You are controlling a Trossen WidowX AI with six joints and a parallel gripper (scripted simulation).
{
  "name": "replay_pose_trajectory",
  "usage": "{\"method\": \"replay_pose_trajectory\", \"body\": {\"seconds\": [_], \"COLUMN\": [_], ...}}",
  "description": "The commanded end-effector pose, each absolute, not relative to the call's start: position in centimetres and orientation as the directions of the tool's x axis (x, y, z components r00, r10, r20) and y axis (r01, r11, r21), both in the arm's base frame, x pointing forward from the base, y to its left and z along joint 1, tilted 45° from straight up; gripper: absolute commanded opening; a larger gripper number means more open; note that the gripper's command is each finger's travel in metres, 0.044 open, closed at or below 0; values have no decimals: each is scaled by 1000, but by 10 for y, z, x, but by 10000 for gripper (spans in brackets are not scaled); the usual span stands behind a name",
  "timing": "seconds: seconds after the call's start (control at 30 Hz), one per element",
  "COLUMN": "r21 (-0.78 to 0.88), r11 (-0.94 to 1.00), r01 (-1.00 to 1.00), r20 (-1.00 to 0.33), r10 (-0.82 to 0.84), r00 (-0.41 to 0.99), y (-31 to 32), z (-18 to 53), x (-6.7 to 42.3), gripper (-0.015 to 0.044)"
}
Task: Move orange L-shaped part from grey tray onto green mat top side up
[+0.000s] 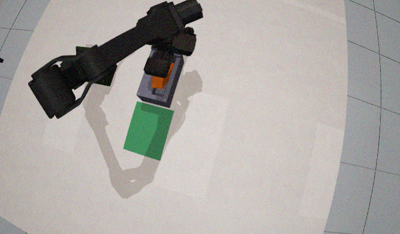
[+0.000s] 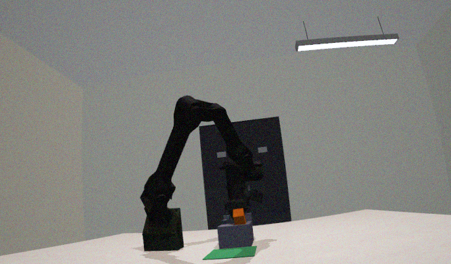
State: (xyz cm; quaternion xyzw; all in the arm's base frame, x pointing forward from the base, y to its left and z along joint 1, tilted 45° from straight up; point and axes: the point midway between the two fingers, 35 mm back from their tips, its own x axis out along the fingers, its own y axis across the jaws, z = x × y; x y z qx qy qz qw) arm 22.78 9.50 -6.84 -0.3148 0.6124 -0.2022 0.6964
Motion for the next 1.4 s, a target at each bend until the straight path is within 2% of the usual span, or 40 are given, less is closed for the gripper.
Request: {"method": "replay_pose_trajectory", "body": {"seconds": [0.0, 0.5, 0.8, 1.37], "r21": [-686, -696, -694, -685], "r11": [720, 710, 711, 720], "r01": [-104, -108, -110, -112], "r20": [-726, -717, -719, -727], "r10": [-667, -678, -676, -663], "r00": [168, 163, 161, 180], "y": [95, 111, 166, 170], "z": [-68, -64, 10, 11], "x": [228, 223, 208, 211], "gripper": [180, 180, 180, 180]}}
